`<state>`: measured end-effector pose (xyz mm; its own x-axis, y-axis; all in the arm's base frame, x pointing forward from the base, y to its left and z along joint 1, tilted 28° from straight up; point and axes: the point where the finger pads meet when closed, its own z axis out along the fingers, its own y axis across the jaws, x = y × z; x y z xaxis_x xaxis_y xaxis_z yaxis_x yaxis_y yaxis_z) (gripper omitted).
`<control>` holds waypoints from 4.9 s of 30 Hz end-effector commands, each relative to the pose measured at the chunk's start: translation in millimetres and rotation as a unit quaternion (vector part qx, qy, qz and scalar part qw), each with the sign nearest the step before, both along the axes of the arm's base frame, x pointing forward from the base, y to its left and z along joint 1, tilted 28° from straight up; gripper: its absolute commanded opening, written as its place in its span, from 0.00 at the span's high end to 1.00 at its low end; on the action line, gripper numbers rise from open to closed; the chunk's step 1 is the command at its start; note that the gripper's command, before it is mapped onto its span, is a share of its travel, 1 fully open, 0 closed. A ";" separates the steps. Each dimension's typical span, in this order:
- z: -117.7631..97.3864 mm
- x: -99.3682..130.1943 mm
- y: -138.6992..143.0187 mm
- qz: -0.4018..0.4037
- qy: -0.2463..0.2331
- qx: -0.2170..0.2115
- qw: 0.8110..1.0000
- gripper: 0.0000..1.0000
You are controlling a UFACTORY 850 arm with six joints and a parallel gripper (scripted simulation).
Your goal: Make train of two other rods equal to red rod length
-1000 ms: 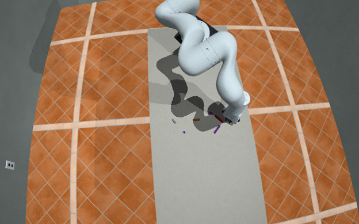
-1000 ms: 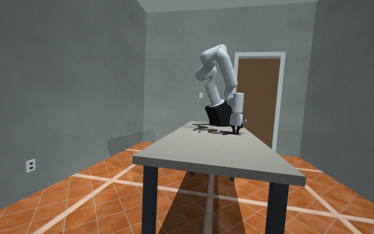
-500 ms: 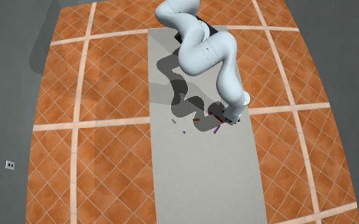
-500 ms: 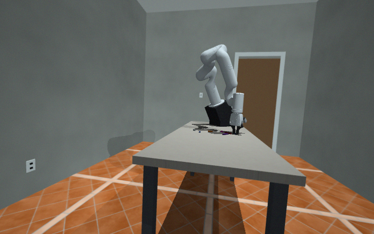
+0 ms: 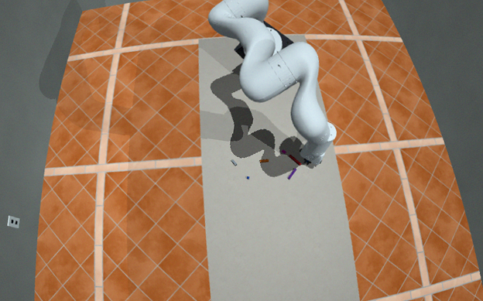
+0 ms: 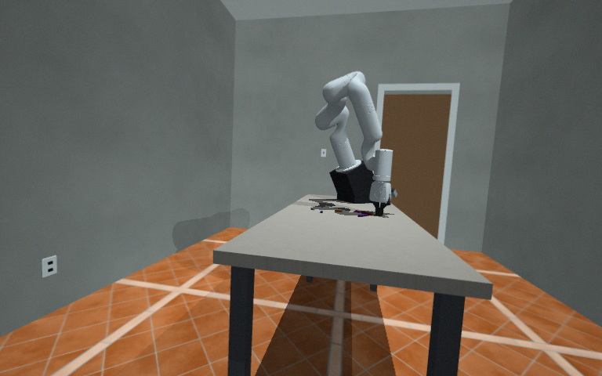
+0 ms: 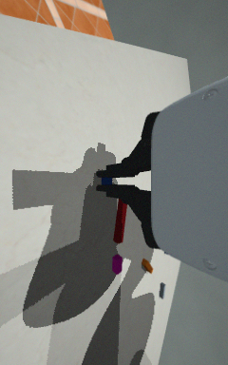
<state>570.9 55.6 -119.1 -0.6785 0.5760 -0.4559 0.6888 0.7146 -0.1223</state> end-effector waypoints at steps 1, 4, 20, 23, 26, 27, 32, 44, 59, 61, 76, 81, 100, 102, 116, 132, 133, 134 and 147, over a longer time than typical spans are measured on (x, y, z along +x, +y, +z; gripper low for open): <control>0.6 0.6 0.5 0.000 -0.001 0.000 1.000 0.96; 0.6 0.6 0.5 0.000 -0.001 0.000 1.000 0.96; 0.6 0.6 0.5 0.000 -0.001 0.000 1.000 0.96; 0.6 0.6 0.5 0.000 -0.001 0.000 1.000 0.96; 0.6 0.6 0.5 0.000 -0.001 0.000 1.000 0.96; 1.0 0.5 0.7 0.000 -0.001 0.000 1.000 0.96; 6.6 -1.2 3.2 0.000 -0.001 0.000 1.000 0.96; 76.8 -21.6 34.8 0.000 -0.001 0.000 1.000 0.96; 88.7 -25.0 40.1 0.000 -0.001 0.000 1.000 0.96; 89.3 -24.7 38.9 0.003 0.001 -0.001 1.000 0.96; 127.8 -13.5 -40.9 0.192 0.086 -0.054 0.976 0.96; 140.9 -13.4 -69.0 0.256 0.114 -0.073 0.957 0.96; 151.5 -14.8 -92.2 0.308 0.138 -0.089 0.937 0.96; 151.3 -14.7 -92.2 0.308 0.138 -0.089 0.937 0.96; 127.6 -7.7 -102.9 0.308 0.138 -0.089 0.937 0.96; 77.4 7.3 -125.5 0.308 0.138 -0.089 0.937 0.96; 77.4 7.3 -125.5 0.308 0.138 -0.089 0.937 0.96; 77.4 7.3 -125.5 0.308 0.138 -0.089 0.937 0.96; 74.3 8.2 -126.9 0.308 0.138 -0.089 0.937 0.96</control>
<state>578.6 -71.6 -45.3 -0.9637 -0.0318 -0.2649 0.0771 0.9174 -0.3904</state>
